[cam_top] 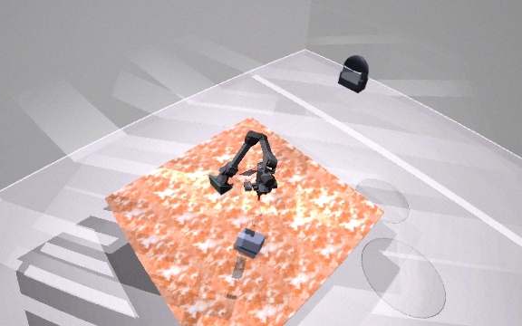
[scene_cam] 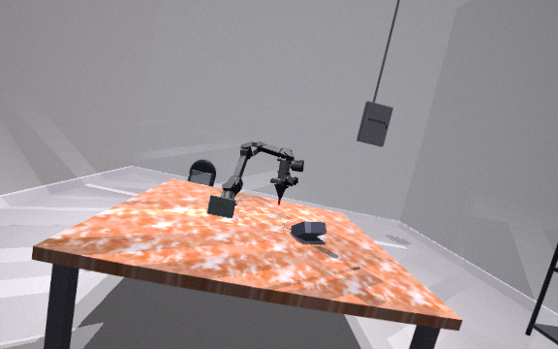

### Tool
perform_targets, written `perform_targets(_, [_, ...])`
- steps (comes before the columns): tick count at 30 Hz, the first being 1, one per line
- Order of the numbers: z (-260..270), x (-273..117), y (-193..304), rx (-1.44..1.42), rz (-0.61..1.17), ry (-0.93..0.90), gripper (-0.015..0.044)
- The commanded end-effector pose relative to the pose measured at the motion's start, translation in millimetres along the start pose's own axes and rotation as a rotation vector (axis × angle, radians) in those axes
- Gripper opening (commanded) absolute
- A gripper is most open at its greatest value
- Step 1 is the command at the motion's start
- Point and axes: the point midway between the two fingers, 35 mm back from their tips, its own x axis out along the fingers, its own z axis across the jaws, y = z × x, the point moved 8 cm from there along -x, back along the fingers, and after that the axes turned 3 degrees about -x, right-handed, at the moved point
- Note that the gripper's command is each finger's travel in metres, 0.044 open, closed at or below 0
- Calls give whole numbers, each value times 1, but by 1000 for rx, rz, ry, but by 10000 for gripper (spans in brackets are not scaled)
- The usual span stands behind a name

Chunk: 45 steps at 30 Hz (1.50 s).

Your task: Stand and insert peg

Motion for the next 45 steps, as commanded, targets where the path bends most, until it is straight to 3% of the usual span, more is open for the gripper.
perform_targets(1, [-1,-1,-9,19,-24,18,0])
perform_targets(45, [-26,-6,-99,276,-298,160,0])
